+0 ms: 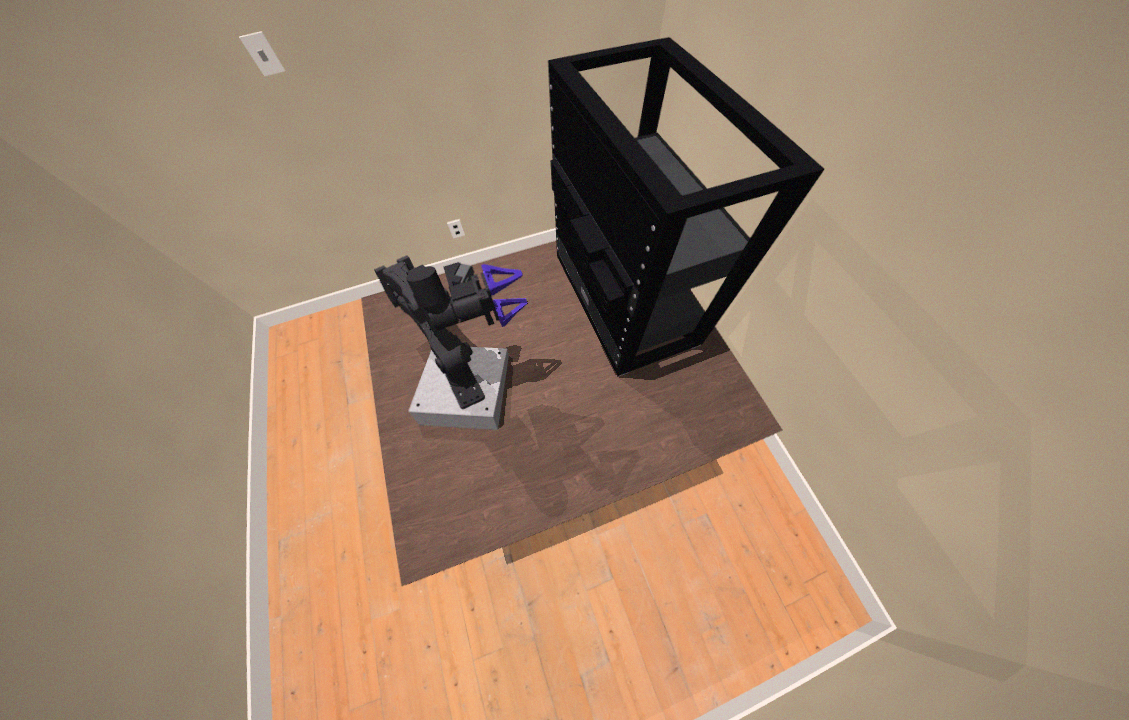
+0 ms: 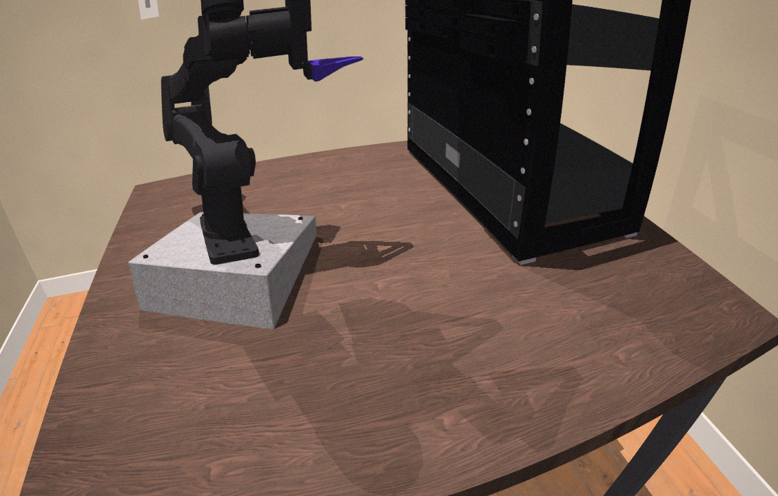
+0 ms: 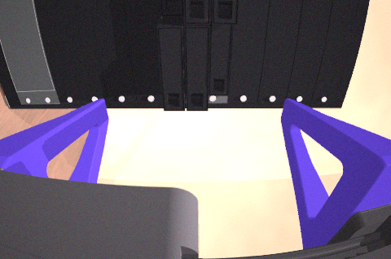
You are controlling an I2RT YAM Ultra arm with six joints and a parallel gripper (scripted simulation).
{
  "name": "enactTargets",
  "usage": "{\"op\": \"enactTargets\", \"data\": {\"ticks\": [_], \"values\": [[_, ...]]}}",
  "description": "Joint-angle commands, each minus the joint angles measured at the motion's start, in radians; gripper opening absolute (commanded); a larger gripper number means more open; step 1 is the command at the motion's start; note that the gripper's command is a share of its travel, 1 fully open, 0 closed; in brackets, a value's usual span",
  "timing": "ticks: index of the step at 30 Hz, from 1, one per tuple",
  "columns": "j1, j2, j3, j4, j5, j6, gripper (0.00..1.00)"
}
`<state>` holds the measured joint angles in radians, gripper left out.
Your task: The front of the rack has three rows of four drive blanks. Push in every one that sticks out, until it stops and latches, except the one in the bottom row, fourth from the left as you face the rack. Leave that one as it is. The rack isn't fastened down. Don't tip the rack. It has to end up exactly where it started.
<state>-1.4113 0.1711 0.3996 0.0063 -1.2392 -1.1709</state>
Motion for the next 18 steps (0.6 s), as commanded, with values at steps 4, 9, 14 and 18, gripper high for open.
{"op": "enactTargets", "data": {"ticks": [4, 9, 14, 18], "values": [[0.044, 0.031, 0.025, -0.014, 0.042, -0.024, 1.00], [0.119, 0.065, 0.029, -0.019, 0.111, -0.062, 1.00], [0.190, 0.098, 0.033, -0.015, 0.179, -0.090, 1.00], [0.279, 0.157, 0.038, 0.041, 0.264, -0.114, 1.00]]}}
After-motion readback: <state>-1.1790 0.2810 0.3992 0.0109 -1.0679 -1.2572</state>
